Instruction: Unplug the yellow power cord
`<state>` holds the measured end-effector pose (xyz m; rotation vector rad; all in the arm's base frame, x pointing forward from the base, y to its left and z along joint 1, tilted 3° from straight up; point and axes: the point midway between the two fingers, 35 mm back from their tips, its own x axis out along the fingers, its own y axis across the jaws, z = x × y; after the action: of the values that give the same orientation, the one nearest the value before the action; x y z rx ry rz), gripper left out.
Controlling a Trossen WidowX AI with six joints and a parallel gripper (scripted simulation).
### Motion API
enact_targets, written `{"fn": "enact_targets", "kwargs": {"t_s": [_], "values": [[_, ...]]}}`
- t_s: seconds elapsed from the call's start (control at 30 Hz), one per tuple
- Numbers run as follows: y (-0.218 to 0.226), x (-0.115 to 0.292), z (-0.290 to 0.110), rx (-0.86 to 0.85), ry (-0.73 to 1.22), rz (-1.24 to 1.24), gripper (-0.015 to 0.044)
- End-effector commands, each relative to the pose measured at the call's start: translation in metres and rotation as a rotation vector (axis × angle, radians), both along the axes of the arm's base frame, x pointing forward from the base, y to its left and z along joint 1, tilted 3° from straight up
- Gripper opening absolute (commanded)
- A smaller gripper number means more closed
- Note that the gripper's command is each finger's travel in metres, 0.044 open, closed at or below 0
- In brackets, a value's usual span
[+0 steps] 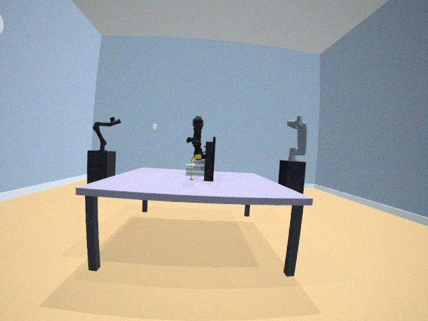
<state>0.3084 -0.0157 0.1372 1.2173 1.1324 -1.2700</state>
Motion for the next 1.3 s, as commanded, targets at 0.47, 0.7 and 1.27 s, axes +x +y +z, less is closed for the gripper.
{"fn": "enact_targets", "kwargs": {"t_s": [0.47, 0.7, 1.27], "values": [[0.006, 0.000, -0.013, 0.006, 0.004, -0.005, 0.0160], [0.005, 0.000, -0.010, 0.001, 0.000, 0.001, 0.0081], [-0.004, 0.001, -0.010, 0.000, 0.001, 0.000, 0.0000]]}}
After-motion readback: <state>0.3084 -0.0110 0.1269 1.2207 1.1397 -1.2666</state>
